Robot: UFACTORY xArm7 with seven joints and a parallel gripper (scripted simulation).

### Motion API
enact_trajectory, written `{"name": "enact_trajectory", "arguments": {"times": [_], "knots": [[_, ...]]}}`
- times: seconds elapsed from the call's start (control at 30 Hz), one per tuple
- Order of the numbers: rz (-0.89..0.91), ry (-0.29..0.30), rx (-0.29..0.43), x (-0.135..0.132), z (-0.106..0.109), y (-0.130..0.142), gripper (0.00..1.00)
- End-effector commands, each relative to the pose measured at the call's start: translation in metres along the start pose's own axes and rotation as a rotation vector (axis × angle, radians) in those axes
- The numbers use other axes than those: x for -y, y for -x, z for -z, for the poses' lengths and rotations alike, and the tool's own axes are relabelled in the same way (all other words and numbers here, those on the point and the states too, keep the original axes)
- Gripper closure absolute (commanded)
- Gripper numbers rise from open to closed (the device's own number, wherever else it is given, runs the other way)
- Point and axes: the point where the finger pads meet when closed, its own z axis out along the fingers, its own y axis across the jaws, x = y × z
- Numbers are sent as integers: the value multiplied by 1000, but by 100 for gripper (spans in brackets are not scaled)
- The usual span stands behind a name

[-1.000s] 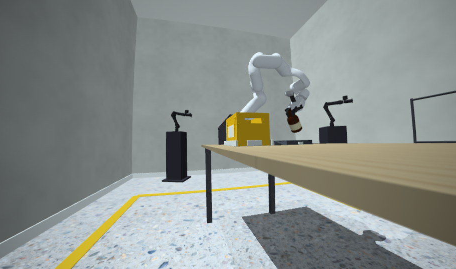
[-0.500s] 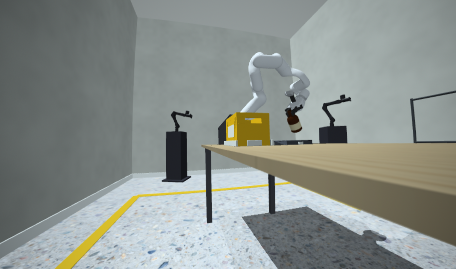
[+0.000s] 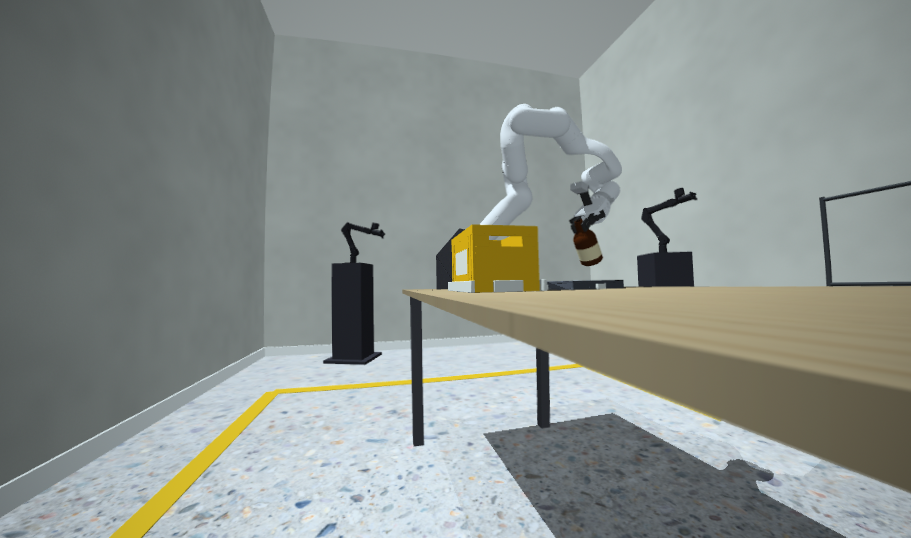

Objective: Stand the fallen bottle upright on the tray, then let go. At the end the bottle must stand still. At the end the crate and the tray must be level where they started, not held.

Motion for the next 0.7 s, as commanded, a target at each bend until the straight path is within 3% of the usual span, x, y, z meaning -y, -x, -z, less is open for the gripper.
{"name": "enact_trajectory", "arguments": {"times": [0.0,0.67], "knots": [[-2,-1,-29,1,1,0,100],[-2,-2,-110,1,2,1,100]]}}
